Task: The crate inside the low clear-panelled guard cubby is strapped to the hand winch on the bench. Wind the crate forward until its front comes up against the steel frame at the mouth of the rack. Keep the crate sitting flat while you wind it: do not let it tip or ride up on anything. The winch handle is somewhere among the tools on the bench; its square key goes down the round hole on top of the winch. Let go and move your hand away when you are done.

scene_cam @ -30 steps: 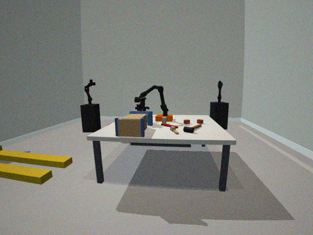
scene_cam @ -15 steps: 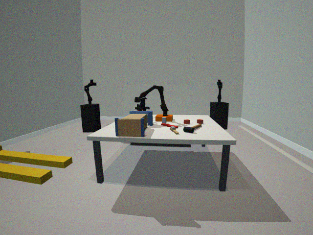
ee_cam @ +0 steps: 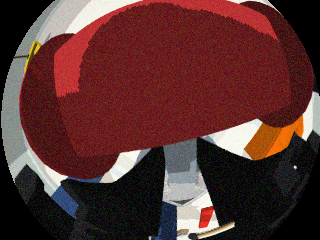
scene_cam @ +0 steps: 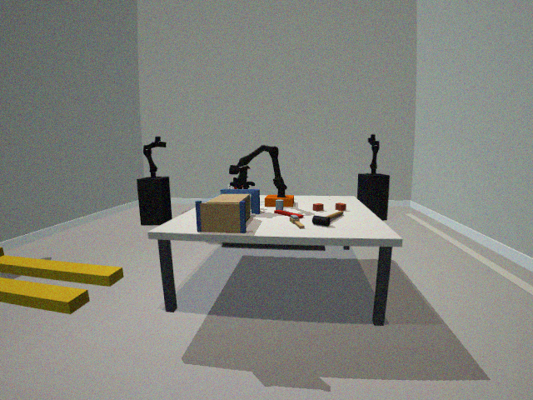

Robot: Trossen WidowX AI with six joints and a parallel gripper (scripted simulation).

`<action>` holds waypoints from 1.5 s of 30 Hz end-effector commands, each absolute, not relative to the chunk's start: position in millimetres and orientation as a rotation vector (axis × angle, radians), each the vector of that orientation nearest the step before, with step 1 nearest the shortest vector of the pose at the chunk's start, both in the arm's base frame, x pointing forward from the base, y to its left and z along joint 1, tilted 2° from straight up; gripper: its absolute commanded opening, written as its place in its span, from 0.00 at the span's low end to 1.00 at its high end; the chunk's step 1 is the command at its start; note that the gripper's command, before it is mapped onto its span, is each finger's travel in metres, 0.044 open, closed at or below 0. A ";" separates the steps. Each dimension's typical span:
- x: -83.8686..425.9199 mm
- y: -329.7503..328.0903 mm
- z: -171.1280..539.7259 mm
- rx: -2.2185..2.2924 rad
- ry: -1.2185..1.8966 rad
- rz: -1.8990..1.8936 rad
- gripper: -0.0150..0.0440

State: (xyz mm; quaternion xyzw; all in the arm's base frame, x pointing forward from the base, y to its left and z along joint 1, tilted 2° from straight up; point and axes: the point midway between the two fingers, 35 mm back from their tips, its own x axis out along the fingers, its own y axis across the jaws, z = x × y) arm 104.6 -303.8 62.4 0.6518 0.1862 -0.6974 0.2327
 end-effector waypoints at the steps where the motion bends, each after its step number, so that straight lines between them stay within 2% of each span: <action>1: 104.2 -302.9 58.3 1.809 0.495 -1.932 0.25; 16: 103.1 -301.2 58.6 1.837 0.454 -1.964 0.25; 32: 106.7 -307.2 59.2 1.739 0.590 -1.854 0.25; 45: 105.5 -305.5 59.2 1.762 0.560 -1.879 0.25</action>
